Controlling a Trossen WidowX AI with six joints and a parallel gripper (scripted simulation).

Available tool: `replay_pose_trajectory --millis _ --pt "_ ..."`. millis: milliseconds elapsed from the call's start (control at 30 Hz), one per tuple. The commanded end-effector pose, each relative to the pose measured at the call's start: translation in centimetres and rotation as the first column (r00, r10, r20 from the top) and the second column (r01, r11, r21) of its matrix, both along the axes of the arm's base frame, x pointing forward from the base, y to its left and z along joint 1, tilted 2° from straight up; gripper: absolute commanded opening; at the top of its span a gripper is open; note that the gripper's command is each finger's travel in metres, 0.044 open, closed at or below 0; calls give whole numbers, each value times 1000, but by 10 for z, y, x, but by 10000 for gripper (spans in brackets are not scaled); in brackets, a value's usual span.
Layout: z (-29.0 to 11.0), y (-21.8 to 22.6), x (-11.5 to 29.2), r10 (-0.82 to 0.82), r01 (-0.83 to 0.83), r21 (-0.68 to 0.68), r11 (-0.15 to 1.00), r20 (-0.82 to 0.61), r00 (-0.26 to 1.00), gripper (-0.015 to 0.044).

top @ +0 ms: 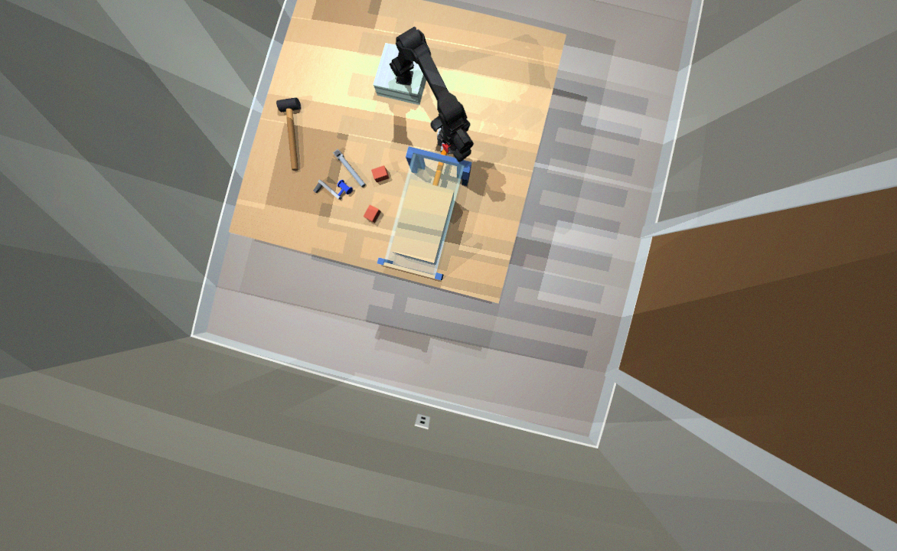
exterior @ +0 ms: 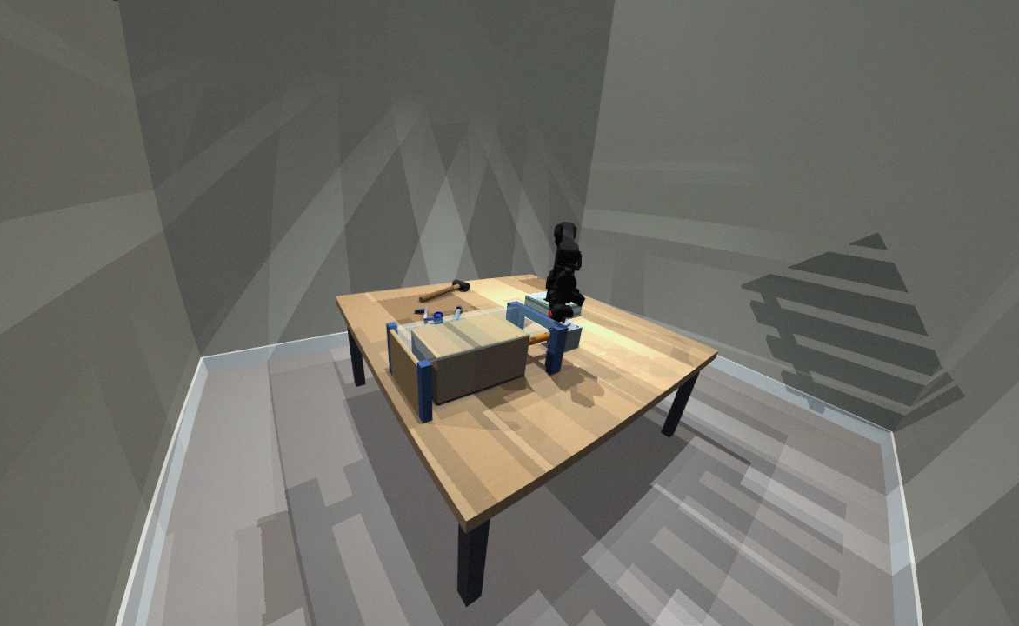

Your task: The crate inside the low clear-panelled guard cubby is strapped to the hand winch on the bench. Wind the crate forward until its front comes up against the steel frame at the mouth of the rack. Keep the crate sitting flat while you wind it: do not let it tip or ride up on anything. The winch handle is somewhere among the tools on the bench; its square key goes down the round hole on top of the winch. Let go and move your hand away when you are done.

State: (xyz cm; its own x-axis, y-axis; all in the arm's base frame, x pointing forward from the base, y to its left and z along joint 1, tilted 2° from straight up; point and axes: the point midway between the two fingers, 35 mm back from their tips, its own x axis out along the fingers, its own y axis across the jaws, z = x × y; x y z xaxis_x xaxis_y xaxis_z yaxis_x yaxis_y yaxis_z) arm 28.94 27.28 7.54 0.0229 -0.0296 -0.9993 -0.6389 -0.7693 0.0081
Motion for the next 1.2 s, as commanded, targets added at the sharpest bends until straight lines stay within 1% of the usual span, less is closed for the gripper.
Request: replay_pose_trajectory --millis 0,1167 --pt "-3 20 -8 16 -16 26 1000 -10 1000 0" --pt "-3 58 -43 16 -16 29 999 -13 1000 0"
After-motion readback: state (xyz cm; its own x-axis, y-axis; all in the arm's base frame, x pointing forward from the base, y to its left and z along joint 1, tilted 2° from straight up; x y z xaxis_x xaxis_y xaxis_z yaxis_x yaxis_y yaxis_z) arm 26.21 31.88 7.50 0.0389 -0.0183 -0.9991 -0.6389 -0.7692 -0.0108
